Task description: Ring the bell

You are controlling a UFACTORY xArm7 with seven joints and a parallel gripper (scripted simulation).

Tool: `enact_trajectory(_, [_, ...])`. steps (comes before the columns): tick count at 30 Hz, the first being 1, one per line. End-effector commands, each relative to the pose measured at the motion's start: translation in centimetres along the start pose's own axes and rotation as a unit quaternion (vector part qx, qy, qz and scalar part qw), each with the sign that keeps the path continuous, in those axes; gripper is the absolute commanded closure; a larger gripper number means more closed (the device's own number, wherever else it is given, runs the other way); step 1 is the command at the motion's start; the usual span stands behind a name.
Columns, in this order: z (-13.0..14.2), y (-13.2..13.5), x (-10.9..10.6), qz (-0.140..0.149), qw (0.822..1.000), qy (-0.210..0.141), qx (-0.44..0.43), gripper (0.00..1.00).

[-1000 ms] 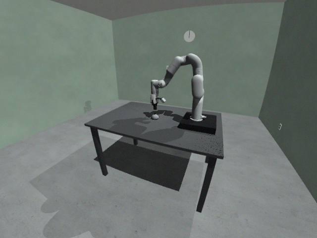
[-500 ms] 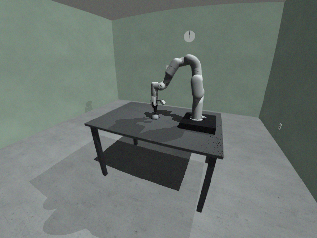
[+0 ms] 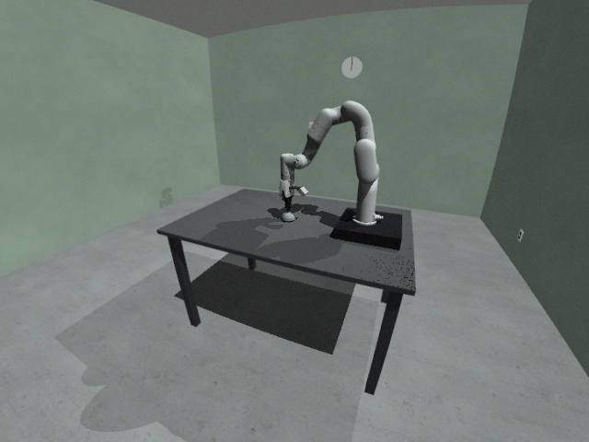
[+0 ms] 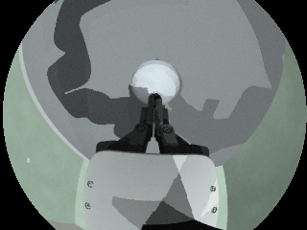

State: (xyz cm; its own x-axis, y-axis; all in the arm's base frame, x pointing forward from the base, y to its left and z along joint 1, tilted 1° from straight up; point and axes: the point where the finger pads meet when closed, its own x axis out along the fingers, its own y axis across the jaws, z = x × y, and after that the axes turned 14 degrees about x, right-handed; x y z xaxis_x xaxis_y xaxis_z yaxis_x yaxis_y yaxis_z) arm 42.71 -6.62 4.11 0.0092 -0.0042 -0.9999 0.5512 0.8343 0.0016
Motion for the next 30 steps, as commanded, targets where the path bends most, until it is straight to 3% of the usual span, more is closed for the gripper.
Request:
enact_trajectory(1, [0.14,0.07,-0.13,0.001,1.000,-0.002,0.000,1.00])
enact_trajectory(30, [0.15,0.07,0.87,0.001,1.000,-0.002,0.000,1.00])
